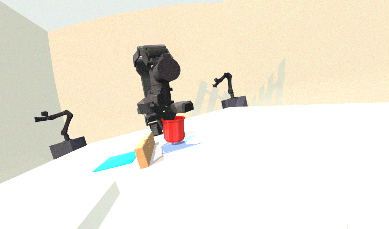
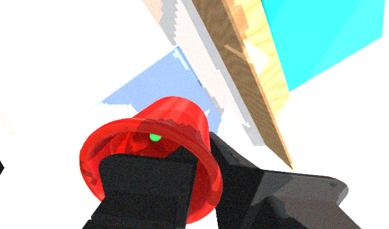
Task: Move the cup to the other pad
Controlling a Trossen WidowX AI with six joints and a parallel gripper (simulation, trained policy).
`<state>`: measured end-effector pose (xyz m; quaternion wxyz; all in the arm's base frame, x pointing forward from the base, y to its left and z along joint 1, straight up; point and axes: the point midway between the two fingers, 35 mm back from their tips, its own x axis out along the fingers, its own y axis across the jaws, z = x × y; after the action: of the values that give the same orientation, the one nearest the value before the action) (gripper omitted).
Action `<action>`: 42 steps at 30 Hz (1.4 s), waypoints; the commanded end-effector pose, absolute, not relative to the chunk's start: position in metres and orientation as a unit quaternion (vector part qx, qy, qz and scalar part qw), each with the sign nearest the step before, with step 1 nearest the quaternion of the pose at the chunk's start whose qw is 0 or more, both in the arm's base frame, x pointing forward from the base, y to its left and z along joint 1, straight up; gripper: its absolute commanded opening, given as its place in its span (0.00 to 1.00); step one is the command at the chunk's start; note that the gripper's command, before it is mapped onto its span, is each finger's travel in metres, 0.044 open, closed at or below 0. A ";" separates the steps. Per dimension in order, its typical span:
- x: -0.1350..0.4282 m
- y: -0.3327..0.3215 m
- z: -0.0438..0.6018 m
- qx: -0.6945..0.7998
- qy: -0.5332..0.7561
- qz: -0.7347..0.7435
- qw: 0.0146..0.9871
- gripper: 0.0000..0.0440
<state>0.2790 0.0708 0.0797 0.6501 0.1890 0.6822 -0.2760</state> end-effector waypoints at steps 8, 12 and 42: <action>0.286 0.064 0.121 0.242 0.651 -0.287 0.659 0.00; 0.289 0.059 0.135 0.260 0.639 -0.293 0.662 0.00; 0.327 -0.026 0.175 0.367 0.528 -0.350 0.682 0.00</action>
<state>0.3252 -0.0154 0.1739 0.6792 0.3614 0.5385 -0.3437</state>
